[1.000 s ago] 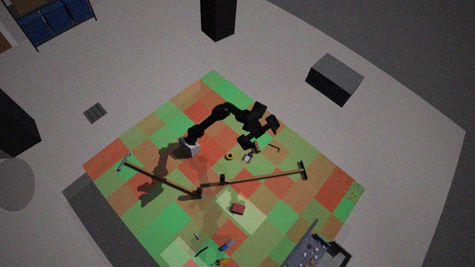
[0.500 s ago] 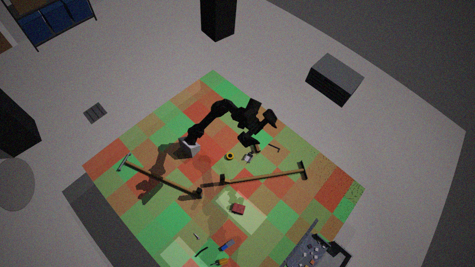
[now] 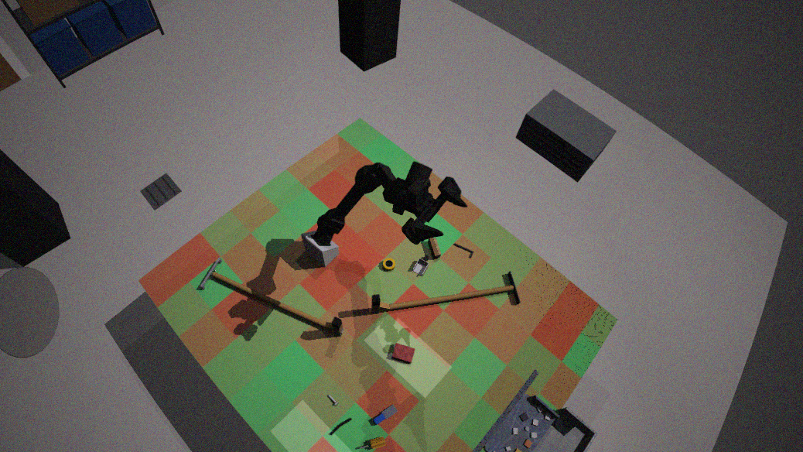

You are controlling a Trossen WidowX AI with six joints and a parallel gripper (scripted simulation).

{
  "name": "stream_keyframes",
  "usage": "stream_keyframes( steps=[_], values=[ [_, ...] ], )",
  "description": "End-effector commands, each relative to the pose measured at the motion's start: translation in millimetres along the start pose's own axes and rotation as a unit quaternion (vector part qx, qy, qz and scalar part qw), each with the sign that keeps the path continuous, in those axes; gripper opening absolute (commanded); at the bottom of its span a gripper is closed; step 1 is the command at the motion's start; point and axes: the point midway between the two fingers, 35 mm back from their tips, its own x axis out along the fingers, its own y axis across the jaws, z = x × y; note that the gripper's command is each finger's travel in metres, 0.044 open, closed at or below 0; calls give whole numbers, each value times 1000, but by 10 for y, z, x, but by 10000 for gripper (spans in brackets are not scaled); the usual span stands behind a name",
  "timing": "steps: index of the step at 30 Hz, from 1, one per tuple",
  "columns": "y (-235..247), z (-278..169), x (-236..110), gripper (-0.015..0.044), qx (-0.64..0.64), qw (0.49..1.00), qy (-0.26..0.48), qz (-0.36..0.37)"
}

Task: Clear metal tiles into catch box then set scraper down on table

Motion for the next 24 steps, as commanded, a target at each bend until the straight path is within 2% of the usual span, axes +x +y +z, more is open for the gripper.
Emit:
stream_keyframes(
  steps=[1,24],
  values=[
    [43,-18,-77,440,5,1000,17,21],
    [271,-142,-603,440,-2,986,106,128]
  ],
)
